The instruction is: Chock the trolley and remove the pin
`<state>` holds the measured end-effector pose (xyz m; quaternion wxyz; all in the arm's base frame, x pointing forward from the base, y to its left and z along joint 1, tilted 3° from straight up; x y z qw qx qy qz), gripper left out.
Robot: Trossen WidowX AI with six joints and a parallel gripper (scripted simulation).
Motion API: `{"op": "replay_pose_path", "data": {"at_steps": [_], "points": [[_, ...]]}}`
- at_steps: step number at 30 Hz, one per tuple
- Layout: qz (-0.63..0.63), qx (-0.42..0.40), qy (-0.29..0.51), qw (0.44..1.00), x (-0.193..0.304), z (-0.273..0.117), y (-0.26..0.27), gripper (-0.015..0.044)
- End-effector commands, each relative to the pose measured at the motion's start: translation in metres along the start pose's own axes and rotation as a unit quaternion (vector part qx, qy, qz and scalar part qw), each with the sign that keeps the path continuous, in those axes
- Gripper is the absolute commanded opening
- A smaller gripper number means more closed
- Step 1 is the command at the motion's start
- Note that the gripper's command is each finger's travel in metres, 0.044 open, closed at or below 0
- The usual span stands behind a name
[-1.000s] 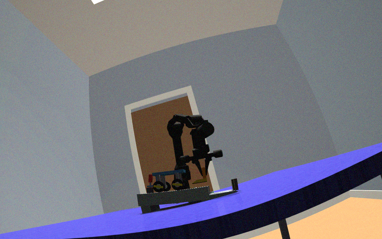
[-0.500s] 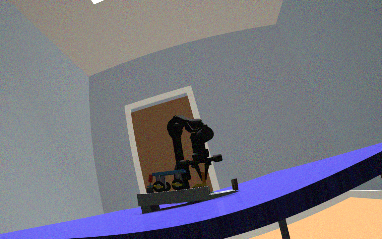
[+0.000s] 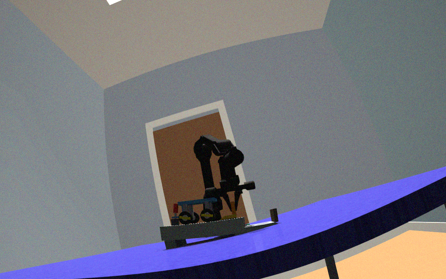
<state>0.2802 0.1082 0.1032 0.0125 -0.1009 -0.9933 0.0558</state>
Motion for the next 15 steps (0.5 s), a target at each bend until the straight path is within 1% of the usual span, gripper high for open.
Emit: {"op": "replay_pose_path", "data": {"at_steps": [1,15], "points": [[-0.001,0.001,-0.002,1.000,-0.001,0.000,-0.005,0.0000],[0.000,-0.002,0.000,1.000,-0.001,0.000,-0.014,0.0000]]}}
Point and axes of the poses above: the point midway between the two fingers, 35 mm back from their tips, its own z axis out along the fingers, its own y axis across the jaws, x = y × z, the point moved 5 cm from there along -z, back along the fingers, and after that the axes turned 8 degrees about z, right-handed, at the moved point
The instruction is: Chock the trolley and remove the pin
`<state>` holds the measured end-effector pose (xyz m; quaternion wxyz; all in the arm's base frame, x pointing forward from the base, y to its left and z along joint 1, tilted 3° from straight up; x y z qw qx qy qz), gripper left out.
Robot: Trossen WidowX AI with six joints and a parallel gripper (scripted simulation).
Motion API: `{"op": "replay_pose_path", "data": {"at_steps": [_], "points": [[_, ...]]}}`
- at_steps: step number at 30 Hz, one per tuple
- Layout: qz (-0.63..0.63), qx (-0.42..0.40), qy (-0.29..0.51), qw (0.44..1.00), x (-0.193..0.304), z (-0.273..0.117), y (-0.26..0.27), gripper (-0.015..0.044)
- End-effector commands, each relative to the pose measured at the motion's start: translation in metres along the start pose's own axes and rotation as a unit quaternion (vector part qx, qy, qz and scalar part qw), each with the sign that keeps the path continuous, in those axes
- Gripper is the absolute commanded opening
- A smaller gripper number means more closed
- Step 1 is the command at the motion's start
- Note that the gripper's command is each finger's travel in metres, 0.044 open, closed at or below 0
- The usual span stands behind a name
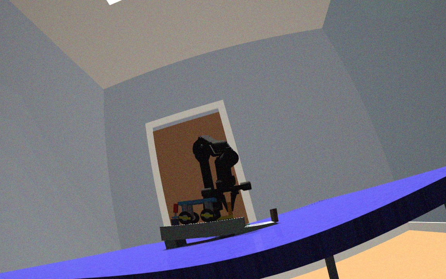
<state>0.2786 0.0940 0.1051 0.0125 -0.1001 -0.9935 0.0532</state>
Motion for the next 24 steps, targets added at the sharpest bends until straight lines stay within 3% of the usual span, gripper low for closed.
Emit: {"op": "replay_pose_path", "data": {"at_steps": [1,8,15,24], "points": [[0.000,0.001,0.000,1.000,0.000,0.000,0.000,0.0000],[0.000,0.001,0.000,1.000,0.000,0.000,0.000,0.0000],[0.000,0.001,0.000,1.000,0.000,0.000,0.000,0.0184],[0.000,0.003,-0.003,1.000,0.001,-0.024,0.001,0.0190]]}}
Point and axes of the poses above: the point midway between the two fingers, 35 mm back from their tips, its own z axis out along the fingers, its own y axis across the jaws, x = y × z, the point moved 5 cm from there along -z, back along the fingers, and after that the axes turned 8 degrees about z, right-handed, at the moved point
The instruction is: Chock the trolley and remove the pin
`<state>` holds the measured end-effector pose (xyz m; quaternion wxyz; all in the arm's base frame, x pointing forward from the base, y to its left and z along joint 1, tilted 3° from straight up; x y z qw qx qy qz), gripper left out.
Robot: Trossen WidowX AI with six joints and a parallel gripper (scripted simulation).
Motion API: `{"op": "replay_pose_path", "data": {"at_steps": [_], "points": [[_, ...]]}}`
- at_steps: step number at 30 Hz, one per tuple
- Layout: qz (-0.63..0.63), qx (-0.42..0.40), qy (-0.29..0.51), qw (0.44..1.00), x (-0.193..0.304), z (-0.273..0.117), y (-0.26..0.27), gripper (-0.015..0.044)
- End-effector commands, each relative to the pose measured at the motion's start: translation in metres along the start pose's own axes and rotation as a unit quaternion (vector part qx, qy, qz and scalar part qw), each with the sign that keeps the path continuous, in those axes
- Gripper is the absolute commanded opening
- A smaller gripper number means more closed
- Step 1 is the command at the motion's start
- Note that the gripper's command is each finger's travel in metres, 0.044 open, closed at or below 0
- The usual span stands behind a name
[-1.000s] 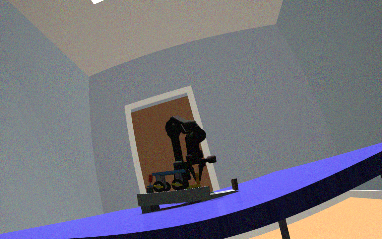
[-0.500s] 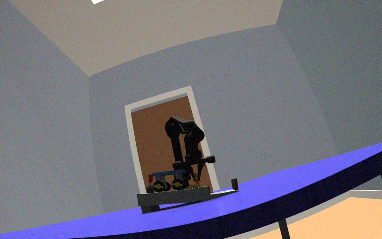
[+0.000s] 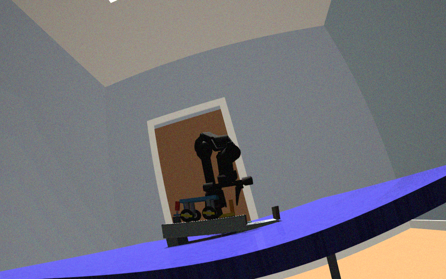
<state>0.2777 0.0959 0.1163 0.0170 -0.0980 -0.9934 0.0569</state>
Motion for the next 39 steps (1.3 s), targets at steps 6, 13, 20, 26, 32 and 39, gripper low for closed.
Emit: {"op": "replay_pose_path", "data": {"at_steps": [6,13,20,26,32,39], "points": [[0.002,-0.001,-0.007,1.000,0.000,-0.032,0.000,0.0190],[0.000,-0.001,-0.005,1.000,0.000,-0.039,0.001,0.0243],[-0.048,-0.039,-0.048,0.997,-0.001,-0.054,0.019,0.0190],[-0.137,-0.022,-0.057,0.989,-0.013,-0.057,0.001,0.0190],[-0.242,0.005,-0.060,0.968,-0.029,-0.061,-0.025,0.0190],[-0.362,0.037,-0.048,0.930,-0.042,-0.064,-0.057,0.0190]]}}
Point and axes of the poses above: the point midway between the two fingers, 35 mm back from their tips, its own z axis out along the fingers, its own y axis across the jaws, x = y × z, the point moved 5 cm from there along -z, back along the fingers, and after that the axes turned 8 degrees about z, right-handed, at the moved point
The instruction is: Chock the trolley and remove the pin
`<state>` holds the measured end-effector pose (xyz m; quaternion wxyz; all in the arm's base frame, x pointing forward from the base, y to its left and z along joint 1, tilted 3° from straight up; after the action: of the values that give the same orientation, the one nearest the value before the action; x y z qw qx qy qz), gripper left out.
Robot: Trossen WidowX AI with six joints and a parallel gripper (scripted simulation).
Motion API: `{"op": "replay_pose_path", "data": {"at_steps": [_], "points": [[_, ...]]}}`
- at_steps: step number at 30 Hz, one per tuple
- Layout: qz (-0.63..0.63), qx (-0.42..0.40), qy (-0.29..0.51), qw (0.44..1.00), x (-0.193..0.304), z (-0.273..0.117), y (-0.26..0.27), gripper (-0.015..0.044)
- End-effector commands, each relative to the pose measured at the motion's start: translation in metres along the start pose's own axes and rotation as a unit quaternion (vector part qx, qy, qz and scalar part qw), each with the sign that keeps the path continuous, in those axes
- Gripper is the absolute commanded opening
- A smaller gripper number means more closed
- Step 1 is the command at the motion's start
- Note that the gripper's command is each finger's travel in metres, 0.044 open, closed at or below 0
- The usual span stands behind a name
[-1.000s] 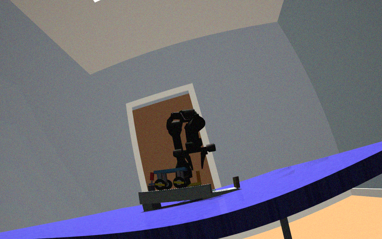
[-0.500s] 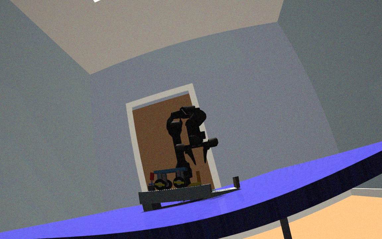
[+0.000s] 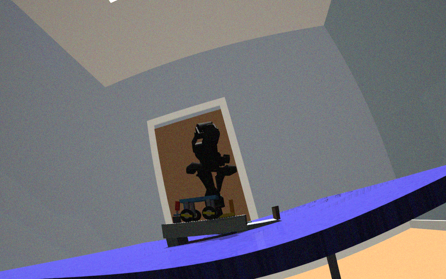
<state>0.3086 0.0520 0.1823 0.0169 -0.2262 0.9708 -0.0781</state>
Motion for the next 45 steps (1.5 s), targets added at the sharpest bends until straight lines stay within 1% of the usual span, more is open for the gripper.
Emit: {"op": "replay_pose_path", "data": {"at_steps": [1,11,22,32,45], "points": [[-0.067,0.011,0.011,0.998,0.005,-0.001,-0.018,0.0190],[-0.248,0.024,0.049,0.967,0.023,-0.003,-0.064,0.0190],[-0.435,0.011,0.097,0.895,0.051,-0.007,-0.110,0.0190],[-0.445,0.010,0.100,0.890,0.053,-0.005,-0.112,0.0190],[-0.445,0.010,0.100,0.890,0.057,0.015,-0.115,0.0190]]}}
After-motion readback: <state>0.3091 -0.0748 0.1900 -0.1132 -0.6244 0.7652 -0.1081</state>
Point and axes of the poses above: the point midway between the two fingers, 35 mm back from their tips, its own z axis out along the fingers, its own y axis across the jaws, x = y × z, the point moved 5 cm from there along -z, back along the fingers, and after that the axes turned 8 degrees about z, right-handed, at the moved point
